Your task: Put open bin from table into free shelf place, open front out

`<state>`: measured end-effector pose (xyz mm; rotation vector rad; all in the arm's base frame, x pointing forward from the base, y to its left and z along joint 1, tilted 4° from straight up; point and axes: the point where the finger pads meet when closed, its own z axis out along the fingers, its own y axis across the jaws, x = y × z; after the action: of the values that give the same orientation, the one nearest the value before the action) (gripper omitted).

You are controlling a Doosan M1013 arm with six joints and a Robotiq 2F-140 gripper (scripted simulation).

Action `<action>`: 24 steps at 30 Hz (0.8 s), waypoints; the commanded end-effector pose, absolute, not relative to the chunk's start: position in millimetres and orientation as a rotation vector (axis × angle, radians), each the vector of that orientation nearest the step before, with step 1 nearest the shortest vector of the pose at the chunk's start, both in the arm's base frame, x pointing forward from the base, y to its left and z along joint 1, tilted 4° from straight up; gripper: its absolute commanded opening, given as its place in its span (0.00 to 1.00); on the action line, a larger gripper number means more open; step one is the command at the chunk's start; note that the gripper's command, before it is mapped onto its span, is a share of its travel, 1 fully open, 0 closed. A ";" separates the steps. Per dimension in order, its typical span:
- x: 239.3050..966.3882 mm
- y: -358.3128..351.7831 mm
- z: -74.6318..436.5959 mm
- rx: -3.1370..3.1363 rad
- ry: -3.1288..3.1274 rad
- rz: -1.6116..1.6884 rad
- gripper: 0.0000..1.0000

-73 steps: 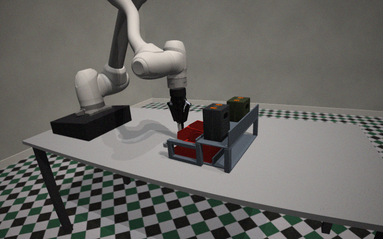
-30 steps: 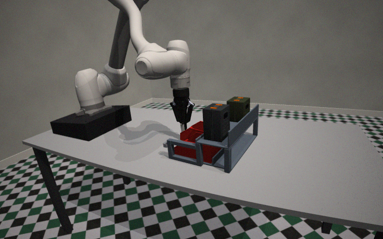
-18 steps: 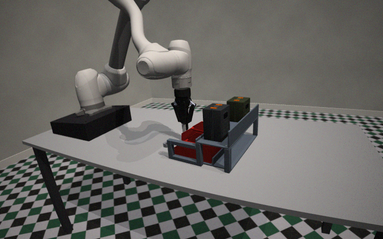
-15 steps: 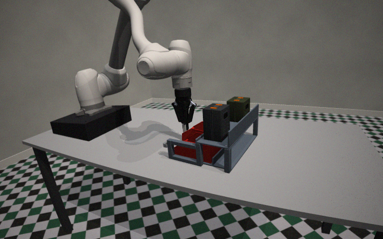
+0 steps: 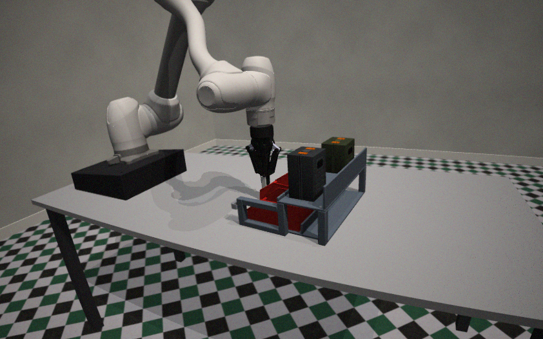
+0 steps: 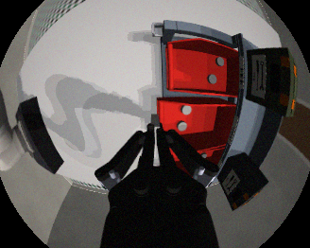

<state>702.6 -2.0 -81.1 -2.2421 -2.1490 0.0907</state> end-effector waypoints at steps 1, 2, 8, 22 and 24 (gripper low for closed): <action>705.1 -2.1 -81.1 -2.242 -2.149 0.090 0.00; 705.1 -2.1 -81.1 -2.242 -2.149 0.090 0.00; 708.5 -2.2 -81.3 -2.242 -2.149 0.090 0.00; 715.7 -2.6 -81.7 -2.242 -2.149 0.090 0.00; 716.8 -2.6 -81.8 -2.242 -2.149 0.090 0.00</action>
<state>715.5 -2.6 -81.9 -2.2421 -2.1490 0.0907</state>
